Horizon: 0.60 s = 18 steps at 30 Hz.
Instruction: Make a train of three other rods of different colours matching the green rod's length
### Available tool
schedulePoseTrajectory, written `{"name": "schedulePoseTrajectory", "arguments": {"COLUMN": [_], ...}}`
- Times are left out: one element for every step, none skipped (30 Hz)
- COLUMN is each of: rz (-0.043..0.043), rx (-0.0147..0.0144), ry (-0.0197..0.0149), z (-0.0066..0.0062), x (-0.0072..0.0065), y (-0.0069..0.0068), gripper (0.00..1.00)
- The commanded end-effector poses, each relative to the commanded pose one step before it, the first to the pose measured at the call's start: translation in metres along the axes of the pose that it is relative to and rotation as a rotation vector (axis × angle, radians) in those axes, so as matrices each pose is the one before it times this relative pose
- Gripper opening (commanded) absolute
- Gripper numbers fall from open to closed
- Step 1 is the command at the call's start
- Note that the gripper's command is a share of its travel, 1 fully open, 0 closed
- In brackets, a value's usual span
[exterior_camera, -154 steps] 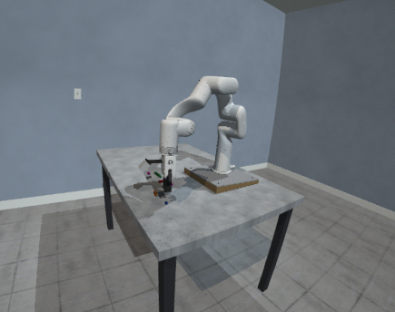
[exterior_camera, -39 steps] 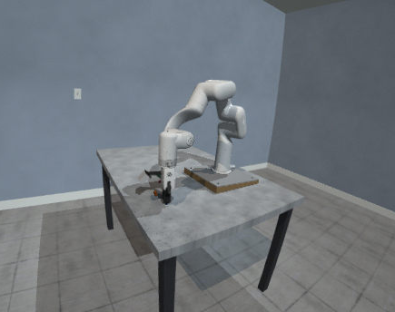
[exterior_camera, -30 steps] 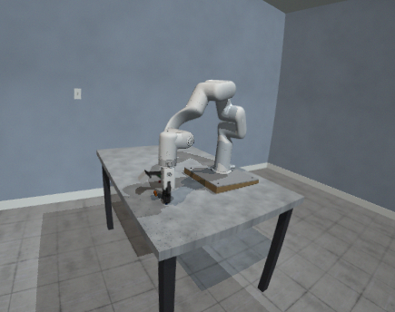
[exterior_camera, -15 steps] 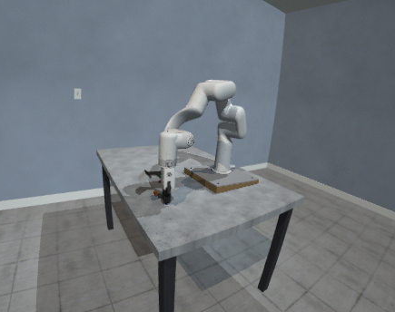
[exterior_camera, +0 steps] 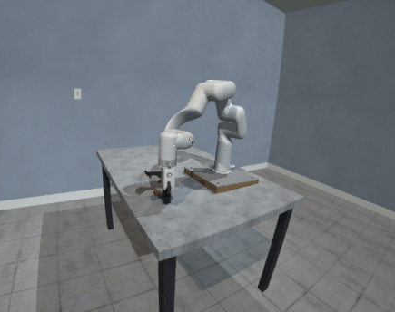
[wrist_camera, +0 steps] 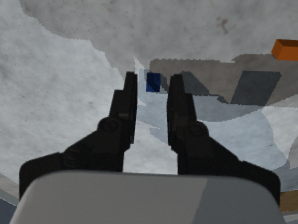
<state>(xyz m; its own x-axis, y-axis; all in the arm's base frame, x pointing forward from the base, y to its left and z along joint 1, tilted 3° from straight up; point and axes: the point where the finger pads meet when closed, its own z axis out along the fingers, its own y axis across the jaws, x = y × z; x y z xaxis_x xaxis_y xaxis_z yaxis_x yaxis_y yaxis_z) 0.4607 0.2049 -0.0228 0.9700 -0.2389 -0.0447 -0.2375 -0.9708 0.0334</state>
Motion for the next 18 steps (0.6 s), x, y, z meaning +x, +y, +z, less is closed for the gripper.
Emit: {"name": "schedulePoseTrajectory", "arguments": {"rz": [-0.00001, 0.00000, 0.00000, 0.00000, 0.00000, 0.00000, 0.00000, 0.00000, 0.00000, 0.00000, 0.00000, 0.00000, 0.00000, 0.00000, 0.00000, 0.00000, 0.00000, 0.00000], "rx": [0.00275, 0.00000, 0.00000, 0.00000, 0.00000, 0.00000, 0.00000, 0.00000, 0.00000, 0.00000, 0.00000, 0.00000, 0.00000, 0.00000, 0.00000, 0.00000, 0.00000, 0.00000], "ry": [0.00355, 0.00000, 0.00000, 0.00000, 0.00000, 0.00000, 0.00000, 0.00000, 0.00000, 0.00000, 0.00000, 0.00000, 0.00000, 0.00000, 0.00000, 0.00000, 0.00000, 0.00000], "z": [0.00073, 0.00080, 0.00083, 0.00086, 0.00088, 0.00088, 0.00086, 0.00083, 0.00078, 0.00072, 0.00065, 0.00000, 0.00000, 0.00057, 0.00049, 0.00040, 0.00031, 0.00023], "x": [0.00130, 0.00000, 0.00000, 0.00000, 0.00000, 0.00000, 0.00000, 0.00000, 0.00000, 0.00000, 0.00000, 0.00000, 0.00000, 0.00000, 0.00000, 0.00000, 0.00000, 0.00000], "y": [-0.00101, 0.00000, 0.00000, 0.00000, 0.00000, 0.00000, 0.00000, 0.00000, 0.00000, 0.00000, 0.00000, 0.00000, 0.00000, 0.00000, 0.00000, 0.00000, 0.00000, 0.00000], "gripper": [0.24, 0.24, 0.24, 0.24, 0.24, 0.24, 0.24, 0.24, 0.24, 0.24, 0.24, 0.24, 0.24, 0.24, 0.24, 0.24, 0.24, 0.24]}}
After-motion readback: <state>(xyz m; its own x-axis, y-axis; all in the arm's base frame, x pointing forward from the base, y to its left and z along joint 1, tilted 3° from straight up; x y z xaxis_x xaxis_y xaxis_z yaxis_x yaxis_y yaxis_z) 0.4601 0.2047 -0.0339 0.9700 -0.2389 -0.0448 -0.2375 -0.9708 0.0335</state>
